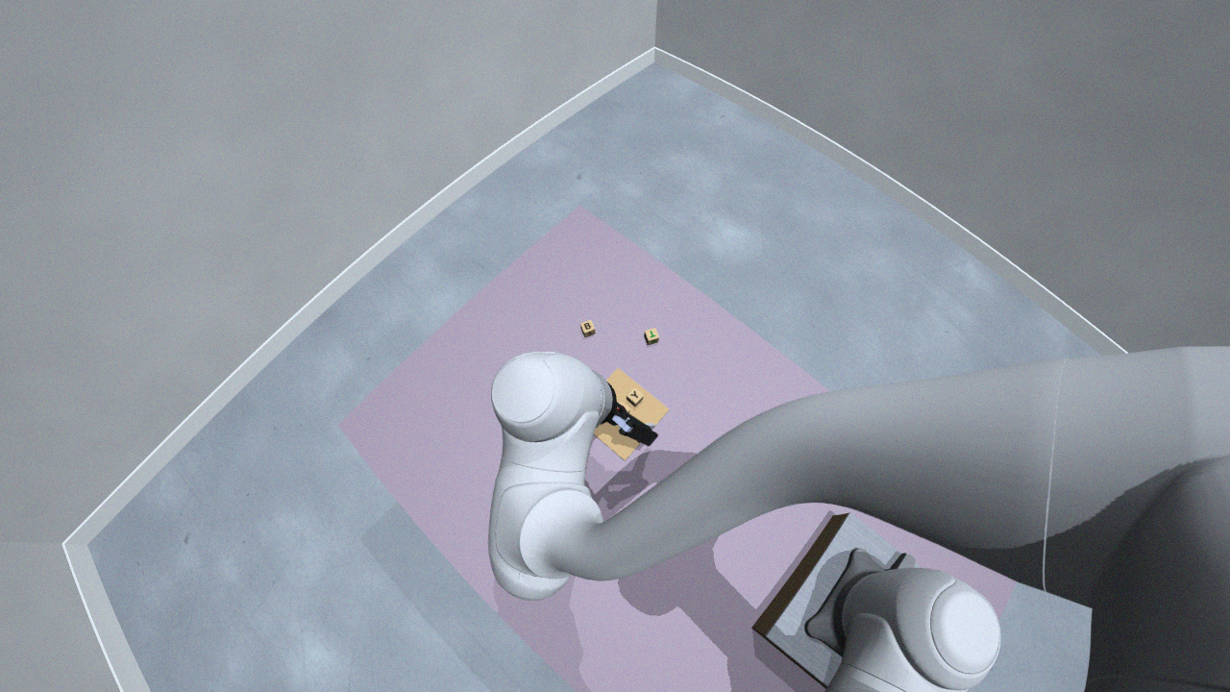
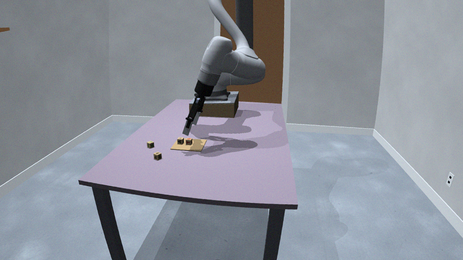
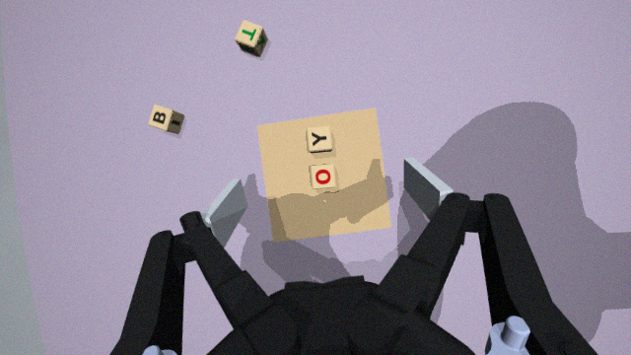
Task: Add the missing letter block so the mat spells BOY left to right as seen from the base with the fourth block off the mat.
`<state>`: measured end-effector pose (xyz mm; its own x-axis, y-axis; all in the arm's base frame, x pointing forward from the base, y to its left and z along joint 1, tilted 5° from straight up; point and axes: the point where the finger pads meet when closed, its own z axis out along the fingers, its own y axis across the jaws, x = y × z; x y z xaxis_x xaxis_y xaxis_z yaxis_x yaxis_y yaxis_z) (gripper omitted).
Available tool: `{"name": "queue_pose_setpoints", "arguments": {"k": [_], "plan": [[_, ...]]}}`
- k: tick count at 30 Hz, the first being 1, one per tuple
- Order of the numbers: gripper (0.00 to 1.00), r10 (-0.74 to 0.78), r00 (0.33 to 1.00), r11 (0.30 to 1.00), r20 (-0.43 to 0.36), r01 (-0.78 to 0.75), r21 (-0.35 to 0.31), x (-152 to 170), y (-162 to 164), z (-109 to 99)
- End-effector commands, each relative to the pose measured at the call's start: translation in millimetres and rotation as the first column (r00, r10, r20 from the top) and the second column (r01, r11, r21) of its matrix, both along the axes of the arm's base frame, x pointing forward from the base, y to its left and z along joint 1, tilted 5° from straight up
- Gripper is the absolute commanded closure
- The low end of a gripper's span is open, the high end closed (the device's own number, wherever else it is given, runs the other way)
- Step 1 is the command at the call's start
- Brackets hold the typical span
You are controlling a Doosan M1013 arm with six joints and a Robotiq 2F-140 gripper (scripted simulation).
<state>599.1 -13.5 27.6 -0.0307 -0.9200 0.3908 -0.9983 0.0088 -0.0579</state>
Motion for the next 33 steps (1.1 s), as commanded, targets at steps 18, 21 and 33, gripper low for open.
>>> {"name": "queue_pose_setpoints", "arguments": {"k": [18, 21, 33], "plan": [[0.0, 0.0, 1.0, 1.0, 0.0, 0.0, 0.0, -1, -16, 1], [0.0, 0.0, 1.0, 1.0, 0.0, 0.0, 0.0, -2, -37, 2], [0.0, 0.0, 1.0, 1.0, 0.0, 0.0, -0.001, -3, -40, 2]]}}
